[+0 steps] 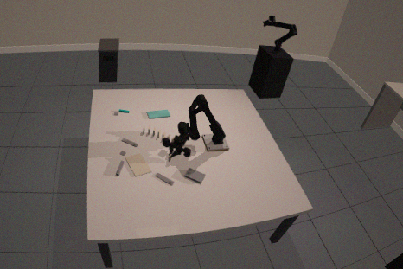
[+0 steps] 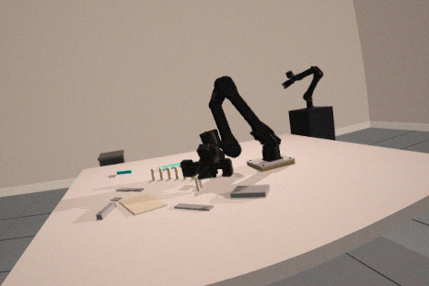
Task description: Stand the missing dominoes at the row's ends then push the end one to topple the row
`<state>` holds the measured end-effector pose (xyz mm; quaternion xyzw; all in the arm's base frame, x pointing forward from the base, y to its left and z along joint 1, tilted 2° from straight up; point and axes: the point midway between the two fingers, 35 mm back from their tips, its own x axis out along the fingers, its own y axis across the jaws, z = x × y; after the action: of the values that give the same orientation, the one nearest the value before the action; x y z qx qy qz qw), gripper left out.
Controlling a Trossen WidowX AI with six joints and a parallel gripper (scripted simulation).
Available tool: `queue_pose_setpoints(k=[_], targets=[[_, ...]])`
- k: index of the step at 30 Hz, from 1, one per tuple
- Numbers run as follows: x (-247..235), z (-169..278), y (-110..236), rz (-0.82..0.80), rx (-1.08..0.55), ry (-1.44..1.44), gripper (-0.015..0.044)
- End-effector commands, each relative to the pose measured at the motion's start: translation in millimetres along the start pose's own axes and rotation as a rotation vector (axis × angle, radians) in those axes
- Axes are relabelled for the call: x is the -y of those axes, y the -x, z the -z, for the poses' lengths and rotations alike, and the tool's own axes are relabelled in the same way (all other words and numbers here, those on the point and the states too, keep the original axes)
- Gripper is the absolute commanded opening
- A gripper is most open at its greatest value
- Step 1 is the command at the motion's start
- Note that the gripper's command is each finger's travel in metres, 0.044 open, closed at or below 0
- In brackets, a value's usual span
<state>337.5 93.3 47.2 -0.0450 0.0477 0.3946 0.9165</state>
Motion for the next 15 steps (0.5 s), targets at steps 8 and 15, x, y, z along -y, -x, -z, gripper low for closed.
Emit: queue_pose_setpoints(k=[8,15], targets=[[1.0,0.7,-0.9,0.003,0.0,0.011,0.0075],[1.0,0.7,-0.9,0.003,0.0,0.011,0.0259]])
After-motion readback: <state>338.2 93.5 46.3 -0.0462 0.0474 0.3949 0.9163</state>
